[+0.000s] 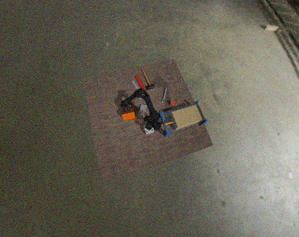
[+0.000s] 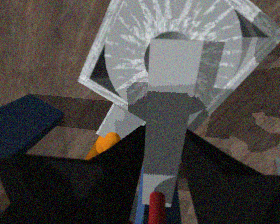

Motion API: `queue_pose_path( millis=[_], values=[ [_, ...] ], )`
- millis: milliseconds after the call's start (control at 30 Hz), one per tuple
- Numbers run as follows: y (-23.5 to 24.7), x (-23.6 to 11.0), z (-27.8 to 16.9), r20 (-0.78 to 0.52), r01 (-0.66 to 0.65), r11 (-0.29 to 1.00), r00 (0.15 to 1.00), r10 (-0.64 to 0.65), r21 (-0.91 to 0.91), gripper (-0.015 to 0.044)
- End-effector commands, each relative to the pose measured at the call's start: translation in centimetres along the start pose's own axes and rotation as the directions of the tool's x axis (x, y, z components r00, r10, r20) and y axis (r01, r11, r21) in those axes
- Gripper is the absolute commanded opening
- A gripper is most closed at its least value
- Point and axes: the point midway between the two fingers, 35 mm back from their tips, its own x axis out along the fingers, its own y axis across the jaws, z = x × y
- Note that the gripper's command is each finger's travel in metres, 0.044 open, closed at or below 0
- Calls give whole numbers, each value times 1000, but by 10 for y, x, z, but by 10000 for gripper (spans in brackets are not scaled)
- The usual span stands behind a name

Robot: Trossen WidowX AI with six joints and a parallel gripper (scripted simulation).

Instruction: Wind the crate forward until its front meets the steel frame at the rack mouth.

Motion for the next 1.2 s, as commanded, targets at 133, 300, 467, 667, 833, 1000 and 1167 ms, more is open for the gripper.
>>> queue_pose_path(
  millis=[133, 300, 467, 667, 833, 1000, 1167],
  values=[
    [-2, 4, 1, 1, 0, 999, 1000, 0, -40, 0],
    [-1, 7, 1, 1, -1, 1000, 1000, 1, -26, 0],
    [0, 10, 1, 1, -3, 1000, 1000, 3, 3, 0],
    [0, 10, 1, 1, -4, 1000, 1000, 4, 10, 0],
    [2, 11, 1, 2, -7, 999, 1000, 7, 48, 0],
    [2, 11, 1, 2, -7, 999, 1000, 7, 48, 0],
    [-1, 10, 1, 1, -2, 1000, 1000, 2, -15, 0]
  ],
)
